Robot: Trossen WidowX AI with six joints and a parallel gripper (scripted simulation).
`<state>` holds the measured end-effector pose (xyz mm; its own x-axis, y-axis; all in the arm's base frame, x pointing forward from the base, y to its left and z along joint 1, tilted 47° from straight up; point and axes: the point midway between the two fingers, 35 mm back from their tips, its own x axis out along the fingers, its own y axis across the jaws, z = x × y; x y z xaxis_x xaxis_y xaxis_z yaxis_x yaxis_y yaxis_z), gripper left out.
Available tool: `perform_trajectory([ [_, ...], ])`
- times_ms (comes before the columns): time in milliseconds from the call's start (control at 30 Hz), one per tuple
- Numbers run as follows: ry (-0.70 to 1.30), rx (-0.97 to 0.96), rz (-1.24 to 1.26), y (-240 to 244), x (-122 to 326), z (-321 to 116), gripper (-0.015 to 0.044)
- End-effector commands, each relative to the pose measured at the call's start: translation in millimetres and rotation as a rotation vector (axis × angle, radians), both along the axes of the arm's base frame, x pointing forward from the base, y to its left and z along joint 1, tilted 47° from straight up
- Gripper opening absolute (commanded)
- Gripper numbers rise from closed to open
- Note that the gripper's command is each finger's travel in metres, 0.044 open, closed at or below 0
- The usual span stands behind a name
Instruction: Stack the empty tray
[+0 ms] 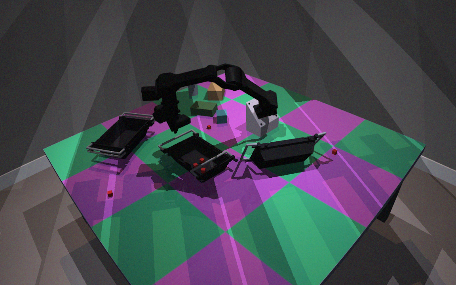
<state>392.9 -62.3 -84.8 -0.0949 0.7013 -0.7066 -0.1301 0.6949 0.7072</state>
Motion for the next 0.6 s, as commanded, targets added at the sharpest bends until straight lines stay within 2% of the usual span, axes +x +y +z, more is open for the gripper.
perform_trajectory([
  [0, 0.012, 0.007, -0.003, 11.2, -3.7, -12.1, 0.0085],
  [300, 0.012, 0.009, -0.003, 37.6, -8.6, -37.1, 0.0085],
  [567, 0.012, 0.009, -0.003, 34.2, -8.1, -25.4, 0.0085],
])
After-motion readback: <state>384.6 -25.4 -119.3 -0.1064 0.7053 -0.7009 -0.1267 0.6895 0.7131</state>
